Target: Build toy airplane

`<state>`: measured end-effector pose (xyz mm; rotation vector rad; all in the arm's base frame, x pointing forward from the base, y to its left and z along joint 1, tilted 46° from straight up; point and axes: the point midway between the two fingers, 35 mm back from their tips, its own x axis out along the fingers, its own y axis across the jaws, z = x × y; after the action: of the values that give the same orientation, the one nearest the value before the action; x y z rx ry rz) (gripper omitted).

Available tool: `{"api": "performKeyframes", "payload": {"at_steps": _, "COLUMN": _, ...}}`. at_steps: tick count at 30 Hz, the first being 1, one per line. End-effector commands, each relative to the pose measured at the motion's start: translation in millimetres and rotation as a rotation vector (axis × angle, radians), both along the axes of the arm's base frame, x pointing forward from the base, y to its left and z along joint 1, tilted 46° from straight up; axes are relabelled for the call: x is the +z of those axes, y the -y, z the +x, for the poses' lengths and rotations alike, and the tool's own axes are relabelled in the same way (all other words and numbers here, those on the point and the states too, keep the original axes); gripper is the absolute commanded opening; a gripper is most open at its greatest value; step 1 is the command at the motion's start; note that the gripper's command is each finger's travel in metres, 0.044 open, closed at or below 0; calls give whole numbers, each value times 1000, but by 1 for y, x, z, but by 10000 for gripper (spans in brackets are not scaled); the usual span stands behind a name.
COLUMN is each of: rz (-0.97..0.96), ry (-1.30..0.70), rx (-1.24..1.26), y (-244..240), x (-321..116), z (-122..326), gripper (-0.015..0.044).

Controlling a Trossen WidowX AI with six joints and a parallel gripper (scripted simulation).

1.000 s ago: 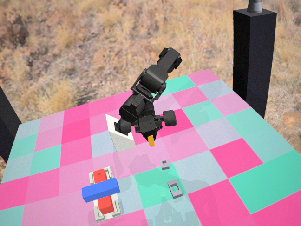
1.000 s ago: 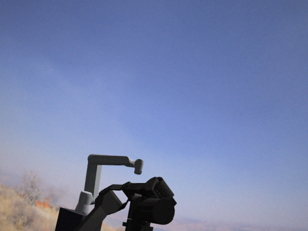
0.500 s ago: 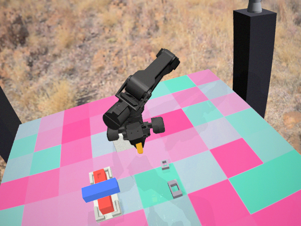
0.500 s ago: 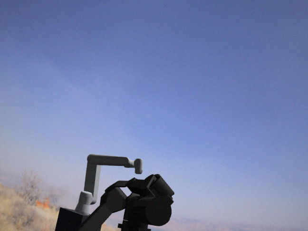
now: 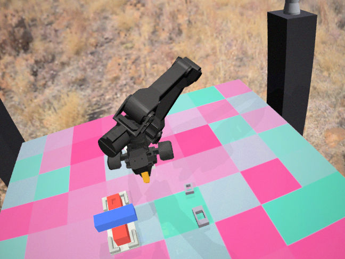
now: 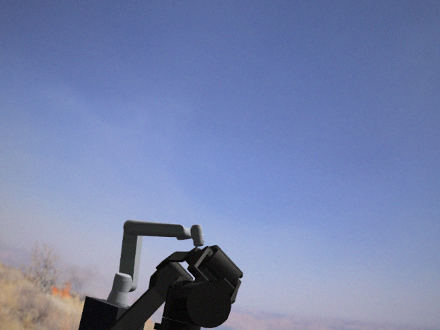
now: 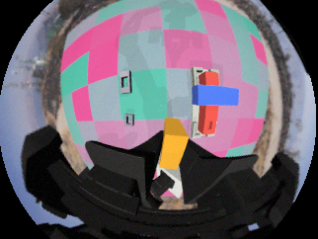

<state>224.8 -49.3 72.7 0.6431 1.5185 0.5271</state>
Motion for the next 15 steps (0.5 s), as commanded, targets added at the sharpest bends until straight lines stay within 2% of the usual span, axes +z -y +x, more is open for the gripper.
{"api": "performKeyframes", "payload": {"at_steps": 1, "rz": -1, "ry": -1, "rx": 6, "y": 10, "x": -13, "z": 0, "gripper": 0}}
{"api": "performKeyframes", "payload": {"at_steps": 15, "rz": 5, "ry": 23, "rx": 49, "y": 34, "x": -51, "z": -2, "gripper": 0}}
